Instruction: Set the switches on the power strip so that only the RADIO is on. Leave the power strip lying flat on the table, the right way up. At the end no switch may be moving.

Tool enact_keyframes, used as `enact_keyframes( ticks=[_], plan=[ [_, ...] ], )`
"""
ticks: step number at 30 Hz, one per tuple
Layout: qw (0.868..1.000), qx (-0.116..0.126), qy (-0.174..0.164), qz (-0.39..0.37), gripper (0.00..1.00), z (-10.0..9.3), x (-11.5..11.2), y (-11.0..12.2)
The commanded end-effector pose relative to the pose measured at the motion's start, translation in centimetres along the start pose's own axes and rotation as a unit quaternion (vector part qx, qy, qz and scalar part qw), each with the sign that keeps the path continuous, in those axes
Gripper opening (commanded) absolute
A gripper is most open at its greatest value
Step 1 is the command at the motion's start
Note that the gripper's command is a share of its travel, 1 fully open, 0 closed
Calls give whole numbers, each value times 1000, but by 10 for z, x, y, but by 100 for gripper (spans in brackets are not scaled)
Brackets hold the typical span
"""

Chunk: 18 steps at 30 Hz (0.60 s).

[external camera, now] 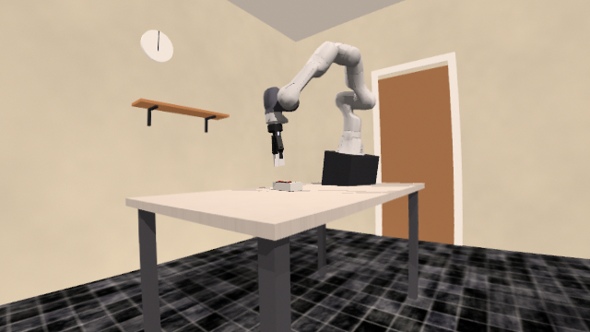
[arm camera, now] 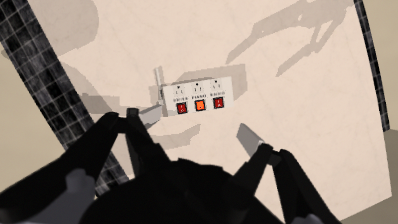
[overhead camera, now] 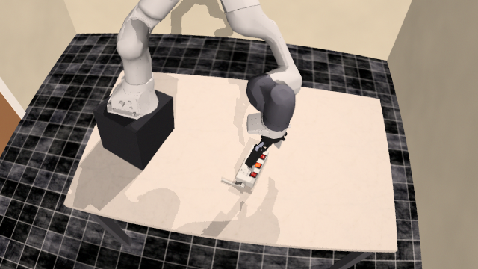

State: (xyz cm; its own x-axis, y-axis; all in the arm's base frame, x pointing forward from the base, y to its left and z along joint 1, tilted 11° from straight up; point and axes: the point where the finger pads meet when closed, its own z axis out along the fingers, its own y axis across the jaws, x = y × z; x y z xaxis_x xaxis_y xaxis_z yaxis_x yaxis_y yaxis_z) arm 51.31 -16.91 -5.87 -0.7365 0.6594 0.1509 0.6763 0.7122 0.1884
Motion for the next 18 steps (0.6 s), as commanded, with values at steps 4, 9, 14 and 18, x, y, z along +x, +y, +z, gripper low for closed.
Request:
enact_keyframes(
  ticks=[4, 9, 14, 18],
  plan=[
    [1000, 1, -3, -19, 100, -3, 3, -2],
    [995, 4, -16, -102, 100, -17, 19, -11],
    [986, 8, -24, -162, 100, -25, 31, -17],
    [974, 12, -31, -222, 100, -32, 44, -23]
  ],
)
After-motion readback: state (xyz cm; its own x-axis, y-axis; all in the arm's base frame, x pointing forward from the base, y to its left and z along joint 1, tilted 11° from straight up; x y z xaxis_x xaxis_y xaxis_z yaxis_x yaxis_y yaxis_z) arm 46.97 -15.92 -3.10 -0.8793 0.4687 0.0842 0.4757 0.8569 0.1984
